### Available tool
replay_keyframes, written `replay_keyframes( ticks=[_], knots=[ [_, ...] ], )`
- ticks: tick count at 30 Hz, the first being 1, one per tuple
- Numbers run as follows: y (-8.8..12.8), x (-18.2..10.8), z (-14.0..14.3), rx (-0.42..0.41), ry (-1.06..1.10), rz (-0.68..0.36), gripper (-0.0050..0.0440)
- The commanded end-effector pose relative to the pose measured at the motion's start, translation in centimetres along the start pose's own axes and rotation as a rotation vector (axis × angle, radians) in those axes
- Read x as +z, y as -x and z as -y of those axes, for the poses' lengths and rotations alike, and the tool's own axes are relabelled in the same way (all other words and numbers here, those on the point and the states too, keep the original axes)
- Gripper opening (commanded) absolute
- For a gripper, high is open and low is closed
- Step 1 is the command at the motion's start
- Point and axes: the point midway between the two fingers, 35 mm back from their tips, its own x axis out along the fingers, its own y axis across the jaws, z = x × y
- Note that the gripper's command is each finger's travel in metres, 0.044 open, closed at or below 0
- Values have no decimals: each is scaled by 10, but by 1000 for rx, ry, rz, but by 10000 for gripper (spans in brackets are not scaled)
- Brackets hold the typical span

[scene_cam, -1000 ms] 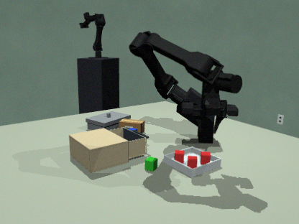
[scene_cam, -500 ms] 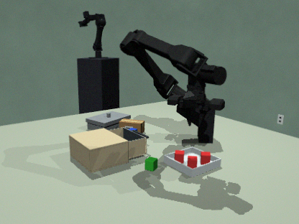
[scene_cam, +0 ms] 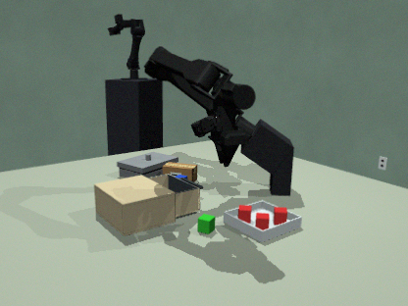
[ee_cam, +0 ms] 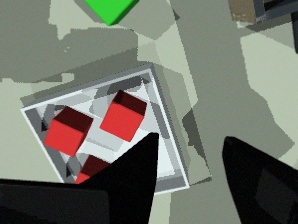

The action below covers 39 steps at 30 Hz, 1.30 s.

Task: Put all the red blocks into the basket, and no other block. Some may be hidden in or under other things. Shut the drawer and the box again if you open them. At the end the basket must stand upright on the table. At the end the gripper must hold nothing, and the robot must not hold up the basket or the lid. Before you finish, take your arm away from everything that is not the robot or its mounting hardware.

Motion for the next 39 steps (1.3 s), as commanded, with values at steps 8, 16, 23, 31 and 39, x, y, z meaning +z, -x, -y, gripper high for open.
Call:
replay_keyframes(
  ticks=[8,16,23,31,39],
  knots=[
    [-7,42,86,-4,-736,11,148],
    [-14,48,132,-4,-1136,25,148],
    [-14,48,132,-4,-1217,28,148],
    [-20,48,132,-4,-1217,28,148],
    [-41,49,132,-4,-1217,28,148]
  ],
)
